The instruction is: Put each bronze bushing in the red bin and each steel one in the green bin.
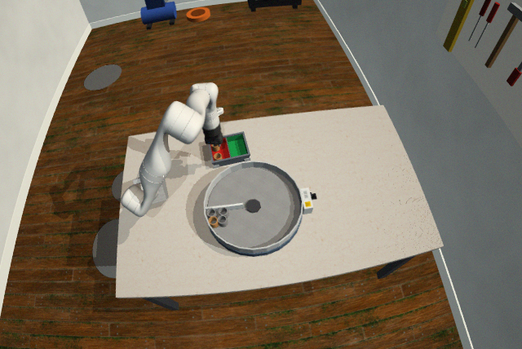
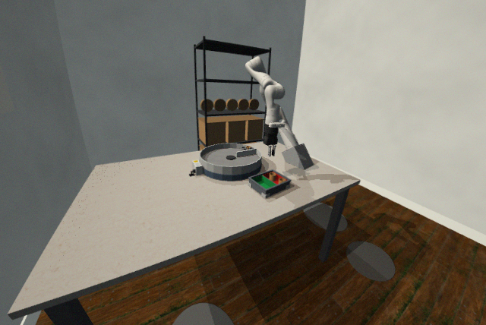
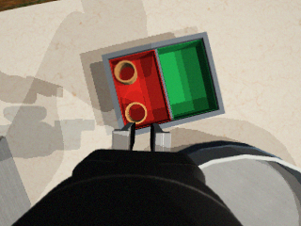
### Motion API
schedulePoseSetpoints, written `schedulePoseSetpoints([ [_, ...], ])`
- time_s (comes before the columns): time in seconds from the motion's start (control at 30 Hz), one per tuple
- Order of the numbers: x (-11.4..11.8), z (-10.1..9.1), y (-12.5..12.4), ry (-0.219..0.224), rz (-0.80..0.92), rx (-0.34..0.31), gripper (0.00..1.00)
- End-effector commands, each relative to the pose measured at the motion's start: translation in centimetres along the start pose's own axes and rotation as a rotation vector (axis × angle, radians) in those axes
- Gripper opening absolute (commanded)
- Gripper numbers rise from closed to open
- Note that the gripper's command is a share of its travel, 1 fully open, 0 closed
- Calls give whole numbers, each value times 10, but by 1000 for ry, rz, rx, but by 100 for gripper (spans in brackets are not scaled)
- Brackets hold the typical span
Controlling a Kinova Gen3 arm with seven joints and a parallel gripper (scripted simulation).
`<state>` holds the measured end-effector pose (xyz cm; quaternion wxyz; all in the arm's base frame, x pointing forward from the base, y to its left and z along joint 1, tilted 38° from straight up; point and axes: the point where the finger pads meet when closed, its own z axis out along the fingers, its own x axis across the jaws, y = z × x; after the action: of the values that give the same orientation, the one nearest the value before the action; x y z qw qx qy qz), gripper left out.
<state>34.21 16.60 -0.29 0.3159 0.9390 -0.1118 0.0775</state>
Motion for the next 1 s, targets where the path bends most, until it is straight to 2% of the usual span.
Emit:
schedulePoseSetpoints([
  [0.0,10,-1,31,5,-3,9,45],
  [0.03,12,0,42,5,-5,9,45],
  [0.13,12,0,42,5,-5,9,45],
  [0.3,22,3,100,5,-13,9,45],
  [0.5,22,3,100,5,-13,9,45],
  [0.67,32,7,158,4,-21,9,45],
  [0.77,32,7,158,4,-21,9,45],
  [0.93,41,10,216,4,-30,9,45],
  [0.97,42,10,217,4,-30,9,45],
])
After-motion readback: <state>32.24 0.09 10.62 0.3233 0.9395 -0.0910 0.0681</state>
